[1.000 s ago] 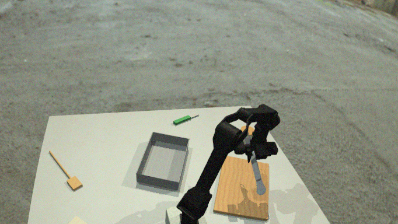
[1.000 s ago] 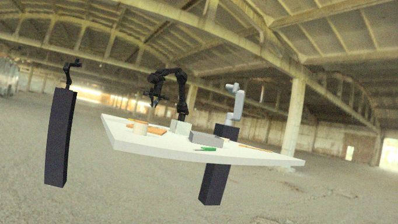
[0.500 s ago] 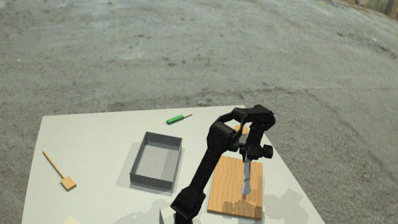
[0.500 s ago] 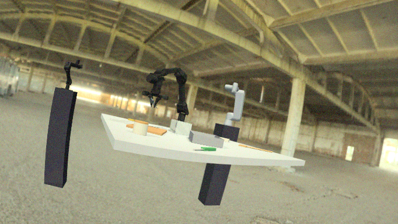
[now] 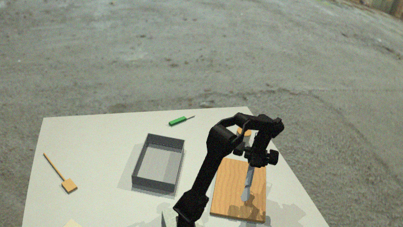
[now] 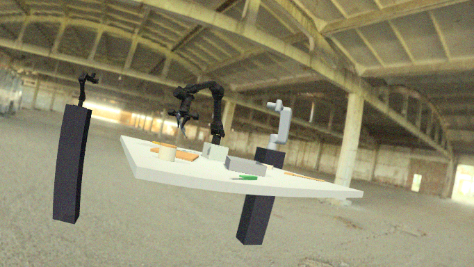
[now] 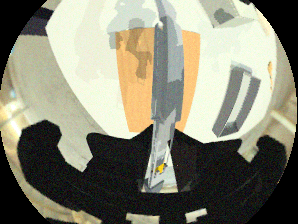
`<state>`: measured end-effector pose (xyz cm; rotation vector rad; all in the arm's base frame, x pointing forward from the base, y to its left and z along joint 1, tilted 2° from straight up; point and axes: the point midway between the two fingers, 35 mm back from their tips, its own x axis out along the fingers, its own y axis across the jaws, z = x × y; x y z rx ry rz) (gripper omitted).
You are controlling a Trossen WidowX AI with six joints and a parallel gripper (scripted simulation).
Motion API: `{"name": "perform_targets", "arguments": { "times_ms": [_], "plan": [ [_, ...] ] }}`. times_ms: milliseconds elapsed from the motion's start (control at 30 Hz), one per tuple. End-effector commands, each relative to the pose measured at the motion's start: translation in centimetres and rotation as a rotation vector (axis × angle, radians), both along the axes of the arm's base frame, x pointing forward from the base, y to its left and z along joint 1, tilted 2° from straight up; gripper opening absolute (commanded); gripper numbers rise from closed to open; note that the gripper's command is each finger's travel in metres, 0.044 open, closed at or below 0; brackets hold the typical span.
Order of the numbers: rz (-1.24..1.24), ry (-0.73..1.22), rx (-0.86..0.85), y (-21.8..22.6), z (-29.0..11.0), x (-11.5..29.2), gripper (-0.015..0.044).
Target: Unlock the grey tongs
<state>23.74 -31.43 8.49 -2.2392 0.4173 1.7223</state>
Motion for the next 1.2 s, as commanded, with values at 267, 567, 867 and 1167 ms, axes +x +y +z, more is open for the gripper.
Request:
{"name": "perform_targets", "arguments": {
  "times_ms": [267, 567, 867, 1167],
  "plan": [
    [-0.051, -0.254, -0.076, -0.8, 0.9, 0.0, -0.015],
    [-0.058, -0.437, -0.148, -1.0, 2.0, -0.4, -0.015],
    [-0.048, -0.608, -0.224, -0.5, 3.3, -1.2, -0.015],
    [-0.012, -0.766, -0.308, 0.6, 4.8, -2.3, -0.015]
  ]
}}
